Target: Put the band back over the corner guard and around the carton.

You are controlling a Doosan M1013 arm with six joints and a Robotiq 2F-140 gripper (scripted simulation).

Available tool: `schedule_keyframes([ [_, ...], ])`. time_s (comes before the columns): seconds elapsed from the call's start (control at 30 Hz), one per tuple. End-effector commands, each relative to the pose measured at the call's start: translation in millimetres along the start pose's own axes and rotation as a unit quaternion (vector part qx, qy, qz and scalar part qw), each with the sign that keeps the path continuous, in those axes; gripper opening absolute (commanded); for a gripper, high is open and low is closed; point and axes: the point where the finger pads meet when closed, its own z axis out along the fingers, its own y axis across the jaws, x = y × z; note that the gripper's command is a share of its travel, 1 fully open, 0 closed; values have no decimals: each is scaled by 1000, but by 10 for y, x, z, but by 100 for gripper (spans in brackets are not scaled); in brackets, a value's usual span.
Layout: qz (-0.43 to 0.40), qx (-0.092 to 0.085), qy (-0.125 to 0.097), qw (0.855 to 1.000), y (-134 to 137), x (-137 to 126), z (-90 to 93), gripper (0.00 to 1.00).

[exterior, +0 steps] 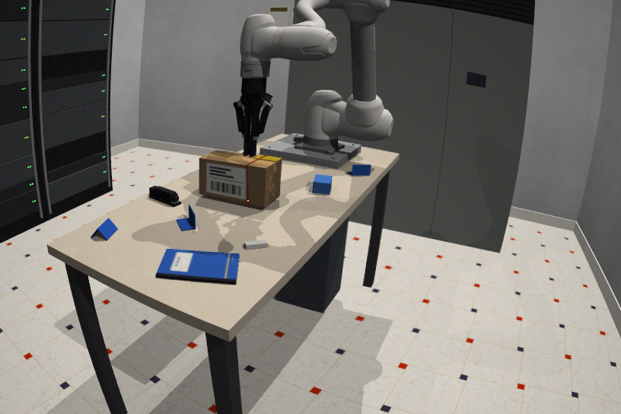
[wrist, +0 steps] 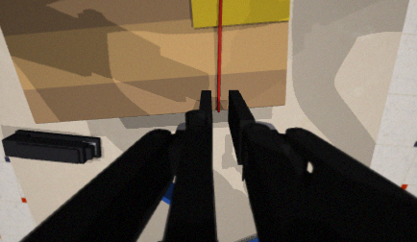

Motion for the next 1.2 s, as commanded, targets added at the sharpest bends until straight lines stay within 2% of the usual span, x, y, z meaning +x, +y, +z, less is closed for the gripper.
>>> schedule_keyframes([
  [0.0, 3, 1, -1, 1000, 4, -4, 49, 18],
  [1.17, 3, 1, -1, 1000, 6, -12, 221, 18],
])
